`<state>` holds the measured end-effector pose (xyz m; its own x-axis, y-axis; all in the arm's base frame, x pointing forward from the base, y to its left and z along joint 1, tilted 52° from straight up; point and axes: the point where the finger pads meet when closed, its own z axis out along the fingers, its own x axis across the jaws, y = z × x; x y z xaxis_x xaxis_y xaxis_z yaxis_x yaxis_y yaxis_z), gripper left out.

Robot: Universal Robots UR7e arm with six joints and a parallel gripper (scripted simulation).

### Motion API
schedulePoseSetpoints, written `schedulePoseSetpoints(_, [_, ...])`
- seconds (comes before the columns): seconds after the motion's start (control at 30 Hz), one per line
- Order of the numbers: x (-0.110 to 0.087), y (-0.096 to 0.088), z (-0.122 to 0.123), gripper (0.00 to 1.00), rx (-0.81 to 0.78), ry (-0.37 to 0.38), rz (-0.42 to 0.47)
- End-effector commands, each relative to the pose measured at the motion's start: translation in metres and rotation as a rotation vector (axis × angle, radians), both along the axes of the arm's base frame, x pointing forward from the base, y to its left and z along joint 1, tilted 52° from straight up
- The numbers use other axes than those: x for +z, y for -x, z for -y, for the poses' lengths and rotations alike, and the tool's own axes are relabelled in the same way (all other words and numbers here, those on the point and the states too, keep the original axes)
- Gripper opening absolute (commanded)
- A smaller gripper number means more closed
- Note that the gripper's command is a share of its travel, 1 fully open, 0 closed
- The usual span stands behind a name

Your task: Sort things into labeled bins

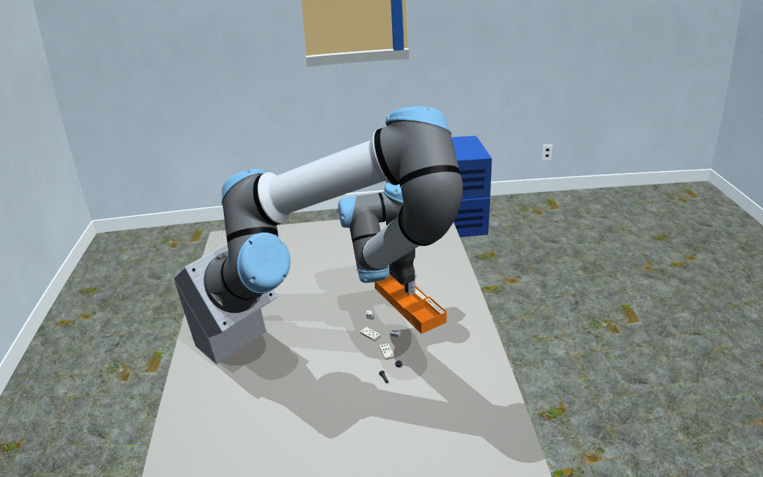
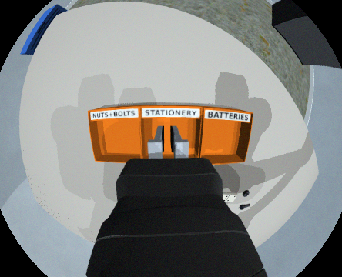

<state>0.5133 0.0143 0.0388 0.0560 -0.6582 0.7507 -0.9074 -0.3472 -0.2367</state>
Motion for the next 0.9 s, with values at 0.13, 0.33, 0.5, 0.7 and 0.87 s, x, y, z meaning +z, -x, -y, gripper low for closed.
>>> schedulePoseSetpoints(0.13, [-0.0140, -0.0128, 0.0159, 0.31, 0.003, -0.001, 0.006])
schedulePoseSetpoints(0.33, [-0.0144, -0.0122, 0.0158, 0.31, 0.004, -0.001, 0.005])
schedulePoseSetpoints(0.5, [-0.0139, -0.0114, 0.0151, 0.31, 0.005, -0.001, 0.005])
schedulePoseSetpoints(0.7, [-0.0139, -0.0114, 0.0152, 0.31, 0.005, -0.001, 0.005])
schedulePoseSetpoints(0.87, [-0.0139, -0.0114, 0.0152, 0.31, 0.005, -0.001, 0.005])
